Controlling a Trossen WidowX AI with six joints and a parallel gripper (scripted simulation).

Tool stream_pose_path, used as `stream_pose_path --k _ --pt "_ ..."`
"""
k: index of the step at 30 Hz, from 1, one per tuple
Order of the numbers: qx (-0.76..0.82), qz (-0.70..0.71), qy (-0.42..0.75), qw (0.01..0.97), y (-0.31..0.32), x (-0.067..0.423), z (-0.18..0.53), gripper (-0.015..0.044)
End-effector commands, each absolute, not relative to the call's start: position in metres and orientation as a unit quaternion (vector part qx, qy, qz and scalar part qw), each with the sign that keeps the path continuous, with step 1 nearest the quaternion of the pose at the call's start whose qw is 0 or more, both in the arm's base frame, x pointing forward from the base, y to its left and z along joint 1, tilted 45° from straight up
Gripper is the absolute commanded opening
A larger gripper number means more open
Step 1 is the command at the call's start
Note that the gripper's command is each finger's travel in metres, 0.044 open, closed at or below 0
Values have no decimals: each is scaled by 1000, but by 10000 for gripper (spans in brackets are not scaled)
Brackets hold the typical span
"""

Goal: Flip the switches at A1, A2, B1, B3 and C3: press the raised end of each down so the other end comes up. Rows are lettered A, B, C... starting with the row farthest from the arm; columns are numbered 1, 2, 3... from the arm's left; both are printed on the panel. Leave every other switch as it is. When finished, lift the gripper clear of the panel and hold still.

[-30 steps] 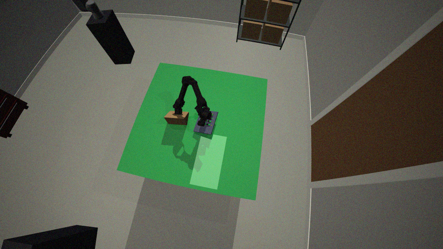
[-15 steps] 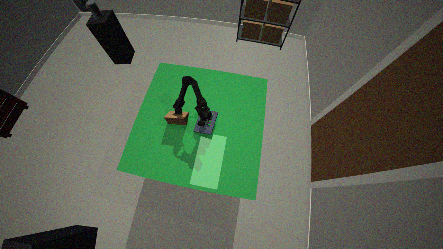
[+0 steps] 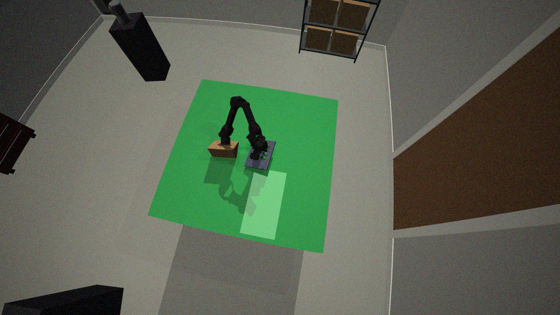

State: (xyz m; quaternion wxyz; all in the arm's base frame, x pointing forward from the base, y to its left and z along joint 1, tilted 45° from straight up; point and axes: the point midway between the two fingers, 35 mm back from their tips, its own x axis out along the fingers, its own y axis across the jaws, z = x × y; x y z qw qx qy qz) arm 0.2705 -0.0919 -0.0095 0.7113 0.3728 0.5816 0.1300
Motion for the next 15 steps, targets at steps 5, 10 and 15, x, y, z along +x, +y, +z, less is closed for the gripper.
stream_pose_path --k 5,10,15 --pt "376 130 581 710 -91 271 -10 0" --pt "376 130 581 710 -90 271 -11 0" --pt "376 130 581 710 -90 271 -11 0"
